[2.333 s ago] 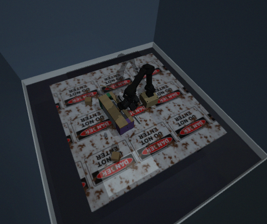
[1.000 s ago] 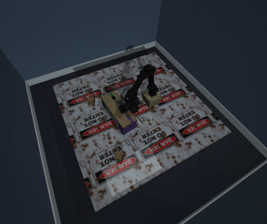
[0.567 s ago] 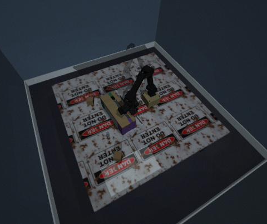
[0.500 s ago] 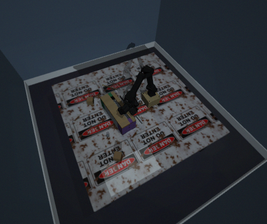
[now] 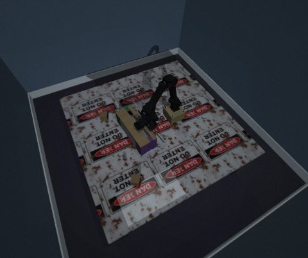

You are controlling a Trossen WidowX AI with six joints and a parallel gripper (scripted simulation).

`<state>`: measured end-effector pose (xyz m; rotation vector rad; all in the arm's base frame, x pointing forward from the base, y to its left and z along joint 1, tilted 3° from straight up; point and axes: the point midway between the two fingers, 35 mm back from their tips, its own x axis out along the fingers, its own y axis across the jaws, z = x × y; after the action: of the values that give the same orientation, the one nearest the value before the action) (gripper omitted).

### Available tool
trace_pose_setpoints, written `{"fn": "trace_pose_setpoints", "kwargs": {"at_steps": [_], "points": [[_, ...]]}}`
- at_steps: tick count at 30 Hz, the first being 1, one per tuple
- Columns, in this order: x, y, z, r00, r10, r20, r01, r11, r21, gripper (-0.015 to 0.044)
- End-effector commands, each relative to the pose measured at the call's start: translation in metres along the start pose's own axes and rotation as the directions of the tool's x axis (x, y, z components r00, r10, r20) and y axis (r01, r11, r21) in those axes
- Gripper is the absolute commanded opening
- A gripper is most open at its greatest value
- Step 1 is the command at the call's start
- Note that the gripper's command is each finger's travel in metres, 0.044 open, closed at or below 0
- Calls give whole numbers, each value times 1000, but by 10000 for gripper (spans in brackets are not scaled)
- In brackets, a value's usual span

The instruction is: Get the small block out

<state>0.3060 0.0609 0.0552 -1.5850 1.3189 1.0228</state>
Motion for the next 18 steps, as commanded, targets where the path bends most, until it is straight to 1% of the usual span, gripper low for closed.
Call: {"fn": "trace_pose_setpoints", "kwargs": {"at_steps": [1,18], "points": [[6,3,-12,1000,6,-6,-6,1000,-5,400],[19,2,-50,1000,6,-10,-6,1000,-5,400]]}}
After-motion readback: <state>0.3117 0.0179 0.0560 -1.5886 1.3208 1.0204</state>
